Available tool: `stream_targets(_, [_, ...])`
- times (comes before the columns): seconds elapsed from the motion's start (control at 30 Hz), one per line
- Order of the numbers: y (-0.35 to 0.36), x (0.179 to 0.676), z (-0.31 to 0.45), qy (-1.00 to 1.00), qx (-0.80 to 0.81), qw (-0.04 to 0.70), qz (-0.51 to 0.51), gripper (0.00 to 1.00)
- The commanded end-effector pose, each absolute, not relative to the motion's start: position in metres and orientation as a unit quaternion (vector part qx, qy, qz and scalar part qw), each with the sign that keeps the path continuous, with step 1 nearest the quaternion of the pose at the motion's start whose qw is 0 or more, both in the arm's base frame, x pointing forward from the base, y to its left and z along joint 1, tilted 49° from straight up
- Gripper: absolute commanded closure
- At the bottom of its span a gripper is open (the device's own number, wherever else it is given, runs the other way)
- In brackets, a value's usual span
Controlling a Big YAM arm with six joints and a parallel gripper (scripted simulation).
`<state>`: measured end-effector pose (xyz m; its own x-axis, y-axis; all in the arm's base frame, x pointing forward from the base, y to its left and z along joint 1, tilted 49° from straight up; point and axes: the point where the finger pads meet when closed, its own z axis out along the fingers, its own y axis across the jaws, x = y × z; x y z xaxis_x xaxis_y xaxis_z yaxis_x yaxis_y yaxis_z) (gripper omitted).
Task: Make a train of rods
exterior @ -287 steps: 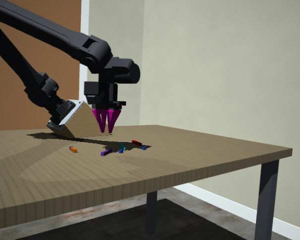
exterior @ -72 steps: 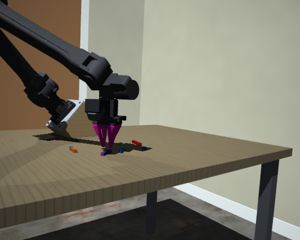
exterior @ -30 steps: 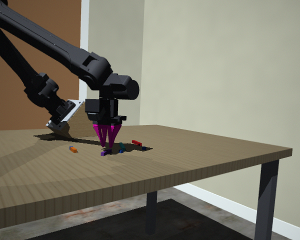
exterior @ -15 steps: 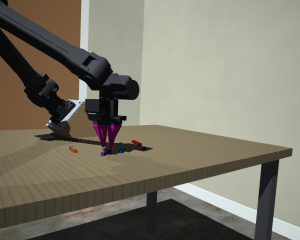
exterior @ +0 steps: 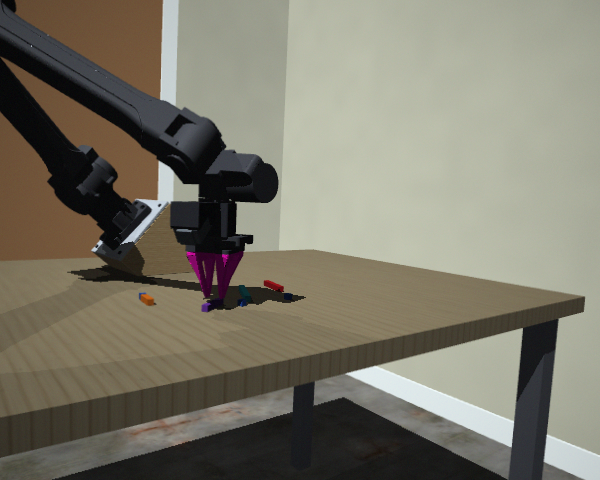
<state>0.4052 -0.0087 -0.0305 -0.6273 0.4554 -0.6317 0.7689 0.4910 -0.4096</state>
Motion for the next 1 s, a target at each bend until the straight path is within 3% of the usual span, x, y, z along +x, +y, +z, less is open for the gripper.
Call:
stream_targets(0.0, [-0.0154, 0.4102, -0.0379, 0.832, 0.366, 0.226, -0.349, 0.77])
stream_targets(0.97, [-0.0195, 0.4110, -0.0429, 0.833, 0.366, 0.227, -0.348, 0.77])
